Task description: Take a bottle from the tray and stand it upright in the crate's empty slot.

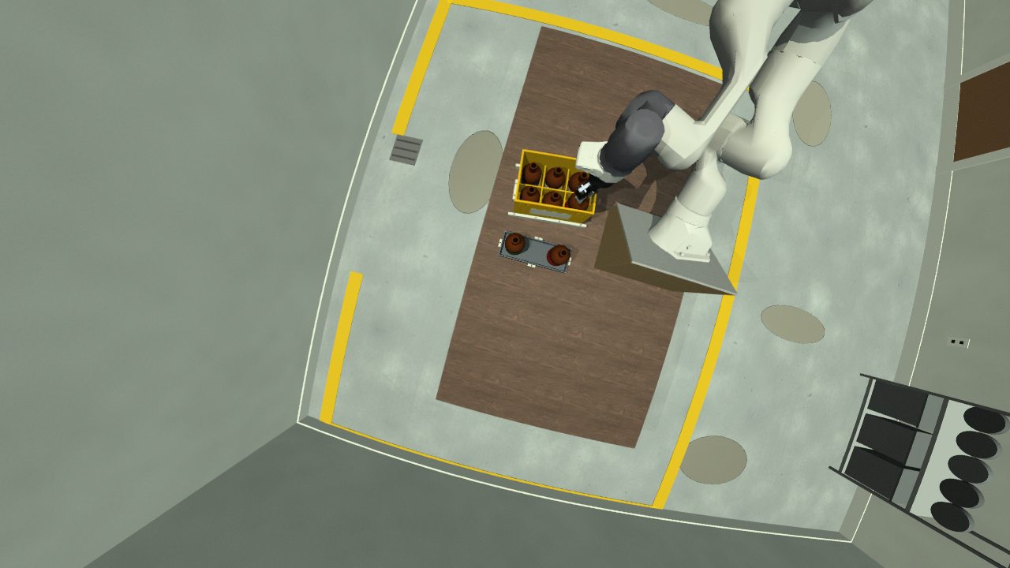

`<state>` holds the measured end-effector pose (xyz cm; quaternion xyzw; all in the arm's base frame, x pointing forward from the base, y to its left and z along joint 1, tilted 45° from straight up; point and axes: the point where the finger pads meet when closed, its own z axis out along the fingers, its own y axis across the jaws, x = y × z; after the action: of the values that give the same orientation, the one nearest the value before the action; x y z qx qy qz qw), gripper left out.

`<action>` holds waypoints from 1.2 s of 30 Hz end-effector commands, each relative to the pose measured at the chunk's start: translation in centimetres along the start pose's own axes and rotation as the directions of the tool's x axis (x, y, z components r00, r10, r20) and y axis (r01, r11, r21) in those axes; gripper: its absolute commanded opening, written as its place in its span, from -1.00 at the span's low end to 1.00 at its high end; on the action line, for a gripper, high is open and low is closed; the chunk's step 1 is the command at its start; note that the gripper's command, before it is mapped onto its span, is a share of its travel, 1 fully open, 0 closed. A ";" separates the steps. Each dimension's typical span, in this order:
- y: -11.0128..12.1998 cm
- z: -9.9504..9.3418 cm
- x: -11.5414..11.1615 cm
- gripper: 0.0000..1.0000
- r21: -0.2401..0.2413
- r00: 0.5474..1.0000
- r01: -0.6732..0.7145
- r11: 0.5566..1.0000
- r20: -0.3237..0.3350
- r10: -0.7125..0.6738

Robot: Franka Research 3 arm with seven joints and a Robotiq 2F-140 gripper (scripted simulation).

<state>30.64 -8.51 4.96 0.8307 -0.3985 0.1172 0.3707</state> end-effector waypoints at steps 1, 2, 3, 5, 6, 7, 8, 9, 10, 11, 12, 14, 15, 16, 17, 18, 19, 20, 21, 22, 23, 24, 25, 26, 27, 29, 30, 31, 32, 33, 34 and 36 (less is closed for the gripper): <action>-0.3 0.2 0.1 -1.00 0.011 1.000 -0.011 1.000 0.000 0.011; -0.3 0.2 0.1 -1.00 0.011 1.000 -0.011 1.000 0.000 0.011; -0.3 0.3 0.0 -1.00 0.011 1.000 -0.011 1.000 0.000 0.011; -0.3 0.5 0.0 -1.00 0.011 1.000 -0.011 1.000 0.000 0.011; -0.3 0.6 0.0 -1.00 0.011 1.000 -0.011 1.000 0.000 0.011; -0.3 0.7 0.0 -1.00 0.011 1.000 -0.011 1.000 0.000 0.011; -0.3 0.8 0.0 -1.00 0.011 1.000 -0.011 1.000 0.000 0.011; -0.3 0.8 0.0 -1.00 0.011 1.000 -0.011 1.000 0.000 0.011; -0.3 0.9 0.0 -1.00 0.011 1.000 -0.011 1.000 0.000 0.011; -0.3 1.0 0.0 -1.00 0.011 1.000 -0.011 1.000 0.000 0.011; -0.3 1.0 0.0 -1.00 0.011 1.000 -0.011 1.000 0.000 0.011; -0.3 1.1 0.0 -1.00 0.011 1.000 -0.011 1.000 0.000 0.011; -0.3 1.1 0.0 -1.00 0.011 1.000 -0.011 1.000 0.000 0.011; -0.3 1.2 0.0 -1.00 0.011 1.000 -0.011 1.000 0.000 0.011; -0.3 1.2 0.0 -1.00 0.011 1.000 -0.011 1.000 0.000 0.011; -0.3 1.2 0.0 -1.00 0.011 1.000 -0.011 1.000 0.000 0.011; -0.3 1.2 0.0 -1.00 0.011 1.000 -0.011 1.000 0.000 0.011; -0.3 1.2 0.0 -1.00 0.011 1.000 -0.011 1.000 0.000 0.011; -0.3 1.2 0.0 -1.00 0.011 1.000 -0.011 1.000 0.000 0.011; -0.3 1.2 0.0 -1.00 0.011 1.000 -0.011 1.000 0.000 0.011; -0.3 1.3 0.0 -1.00 0.011 1.000 -0.011 1.000 0.000 0.011; -0.3 1.3 0.0 -1.00 0.011 1.000 -0.011 1.000 0.000 0.011; -0.3 1.3 0.0 -1.00 0.011 1.000 -0.011 1.000 0.000 0.011; -0.3 1.3 0.0 -1.00 0.011 1.000 -0.011 1.000 0.000 0.011; -0.3 1.3 0.0 -1.00 0.011 1.000 -0.011 1.000 0.000 0.011; -0.3 1.3 0.0 -1.00 0.011 1.000 -0.011 1.000 0.000 0.011; -0.3 1.3 0.0 -1.00 0.011 1.000 -0.011 1.000 0.000 0.011; -0.3 1.3 0.0 -1.00 0.011 1.000 -0.011 1.000 0.000 0.011; -0.3 1.3 0.0 -1.00 0.011 1.000 -0.011 1.000 0.000 0.011; -0.3 1.3 0.0 -1.00 0.011 1.000 -0.011 1.000 0.000 0.011; -0.3 1.3 0.0 -1.00 0.011 1.000 -0.011 1.000 0.000 0.011; -0.3 1.3 0.0 -1.00 0.011 1.000 -0.011 1.000 0.000 0.011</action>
<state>30.71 -9.29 3.98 0.8309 -0.4002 0.1200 0.3675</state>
